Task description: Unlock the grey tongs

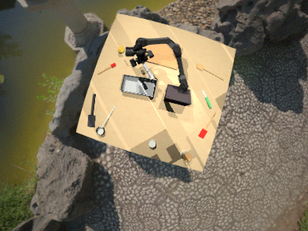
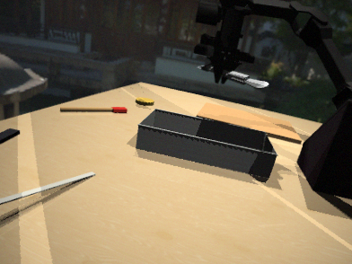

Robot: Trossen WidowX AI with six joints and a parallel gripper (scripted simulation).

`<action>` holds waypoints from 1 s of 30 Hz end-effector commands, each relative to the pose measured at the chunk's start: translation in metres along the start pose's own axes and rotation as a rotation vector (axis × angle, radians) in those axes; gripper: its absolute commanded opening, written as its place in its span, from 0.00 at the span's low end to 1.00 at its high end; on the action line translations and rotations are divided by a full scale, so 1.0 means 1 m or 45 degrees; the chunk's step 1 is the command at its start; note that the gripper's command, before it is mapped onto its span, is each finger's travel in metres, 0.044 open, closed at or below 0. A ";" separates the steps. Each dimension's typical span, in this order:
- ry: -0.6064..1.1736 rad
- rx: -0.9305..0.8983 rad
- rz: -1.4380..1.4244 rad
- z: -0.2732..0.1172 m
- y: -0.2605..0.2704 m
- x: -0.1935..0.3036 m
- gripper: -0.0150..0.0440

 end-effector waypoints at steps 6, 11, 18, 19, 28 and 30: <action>-0.008 0.001 -0.155 -0.012 -0.035 -0.012 0.00; -0.006 -0.001 -0.190 -0.011 -0.043 -0.015 0.00; -0.001 -0.008 -0.352 -0.010 -0.079 -0.026 0.00; -0.001 -0.012 -0.374 -0.010 -0.084 -0.026 0.00; -0.002 -0.012 -0.600 -0.009 -0.134 -0.033 0.00; -0.002 -0.011 -0.651 -0.010 -0.146 -0.034 0.00</action>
Point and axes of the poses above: the point midway between the two fingers, 35 mm back from their tips, its own z axis out along the fingers, its own y axis across the jaws, x = y × z, the point moved 5 cm from there along -z, back along the fingers, and after that the axes turned 8 degrees about -z, right-handed, at the moved point
